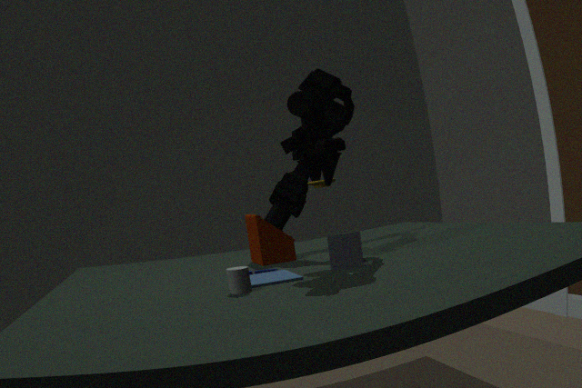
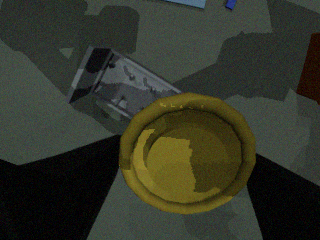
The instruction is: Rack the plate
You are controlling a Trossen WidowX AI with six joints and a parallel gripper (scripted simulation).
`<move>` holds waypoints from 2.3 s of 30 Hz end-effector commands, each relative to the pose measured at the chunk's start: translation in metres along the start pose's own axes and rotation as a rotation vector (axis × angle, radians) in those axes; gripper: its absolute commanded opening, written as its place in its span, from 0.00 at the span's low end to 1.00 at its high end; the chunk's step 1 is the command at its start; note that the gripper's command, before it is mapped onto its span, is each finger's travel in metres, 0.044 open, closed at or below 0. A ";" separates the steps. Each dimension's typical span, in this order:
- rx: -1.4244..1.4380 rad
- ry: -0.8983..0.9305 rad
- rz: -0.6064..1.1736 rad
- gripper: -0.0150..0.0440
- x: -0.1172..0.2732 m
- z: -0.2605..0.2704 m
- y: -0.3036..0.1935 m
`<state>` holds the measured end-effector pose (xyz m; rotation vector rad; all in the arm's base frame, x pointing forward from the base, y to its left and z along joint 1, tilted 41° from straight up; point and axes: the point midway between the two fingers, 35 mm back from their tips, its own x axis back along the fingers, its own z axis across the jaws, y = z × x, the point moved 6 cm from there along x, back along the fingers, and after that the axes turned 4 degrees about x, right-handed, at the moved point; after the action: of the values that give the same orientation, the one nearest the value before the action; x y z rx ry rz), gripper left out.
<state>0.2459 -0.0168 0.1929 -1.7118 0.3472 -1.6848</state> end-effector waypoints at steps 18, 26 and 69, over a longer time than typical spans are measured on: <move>-0.431 -0.011 0.005 0.25 -0.012 -0.029 -0.047; -0.312 -0.082 -0.161 0.25 -0.037 -0.030 -0.042; 0.369 -0.042 -0.977 0.25 -0.140 -0.027 -0.036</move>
<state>0.1951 0.0855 0.1082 -1.7783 -0.8390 -2.1077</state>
